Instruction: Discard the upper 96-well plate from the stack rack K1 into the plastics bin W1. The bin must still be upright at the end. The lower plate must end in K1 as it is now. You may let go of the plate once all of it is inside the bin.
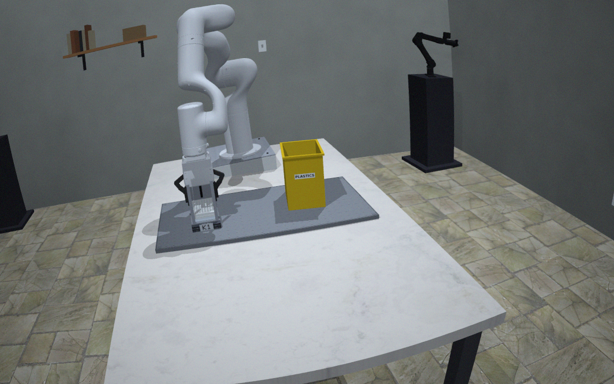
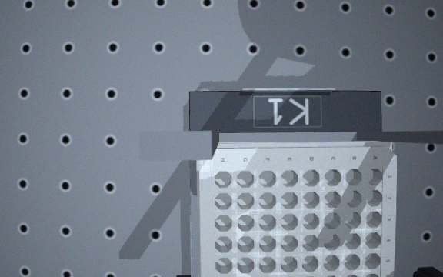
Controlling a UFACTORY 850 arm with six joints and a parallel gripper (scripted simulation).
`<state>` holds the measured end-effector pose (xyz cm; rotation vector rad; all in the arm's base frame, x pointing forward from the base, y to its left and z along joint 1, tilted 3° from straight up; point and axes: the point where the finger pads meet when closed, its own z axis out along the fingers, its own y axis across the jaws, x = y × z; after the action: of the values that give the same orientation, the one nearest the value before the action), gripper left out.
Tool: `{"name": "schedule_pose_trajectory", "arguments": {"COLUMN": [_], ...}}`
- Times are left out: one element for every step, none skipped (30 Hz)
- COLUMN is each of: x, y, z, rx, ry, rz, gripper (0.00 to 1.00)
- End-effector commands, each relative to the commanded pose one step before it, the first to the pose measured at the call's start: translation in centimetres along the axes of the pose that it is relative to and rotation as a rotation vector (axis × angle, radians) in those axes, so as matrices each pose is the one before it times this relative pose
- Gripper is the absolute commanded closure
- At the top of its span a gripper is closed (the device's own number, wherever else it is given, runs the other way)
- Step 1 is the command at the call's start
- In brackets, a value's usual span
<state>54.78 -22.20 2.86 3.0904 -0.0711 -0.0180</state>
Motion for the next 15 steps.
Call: {"name": "schedule_pose_trajectory", "arguments": {"x": [0.085, 0.0, 0.0, 0.0, 0.0, 0.0, 0.0, 0.0, 0.001, 0.0, 0.0, 0.0, 0.0, 0.0, 0.0], "y": [0.029, 0.0, 0.0, 0.0, 0.0, 0.0, 0.0, 0.0, 0.0, 0.0, 0.0, 0.0, 0.0, 0.0, 0.0], "z": [0.194, 0.066, 0.066, 0.067, 0.067, 0.067, 0.0, 0.0, 0.069, 0.066, 0.066, 0.066, 0.066, 0.066, 0.067], "rx": [-0.00056, 0.0, 0.0, 0.0, 0.0, 0.0, 0.0, 0.0, -0.00001, 0.0, 0.0, 0.0, 0.0, 0.0, 0.0], "ry": [0.00182, 0.0, 0.0, 0.0, 0.0, 0.0, 0.0, 0.0, 0.0, 0.0, 0.0, 0.0, 0.0, 0.0, 0.0], "rz": [0.00006, 0.0, 0.0, 0.0, 0.0, 0.0, 0.0, 0.0, 0.0, 0.0, 0.0, 0.0, 0.0, 0.0, 0.0], "gripper": [0.0, 0.0, 0.0, 0.0, 0.0, 0.0, 0.0, 0.0, 0.0, 0.0, 0.0, 0.0, 0.0, 0.0, 0.0]}}
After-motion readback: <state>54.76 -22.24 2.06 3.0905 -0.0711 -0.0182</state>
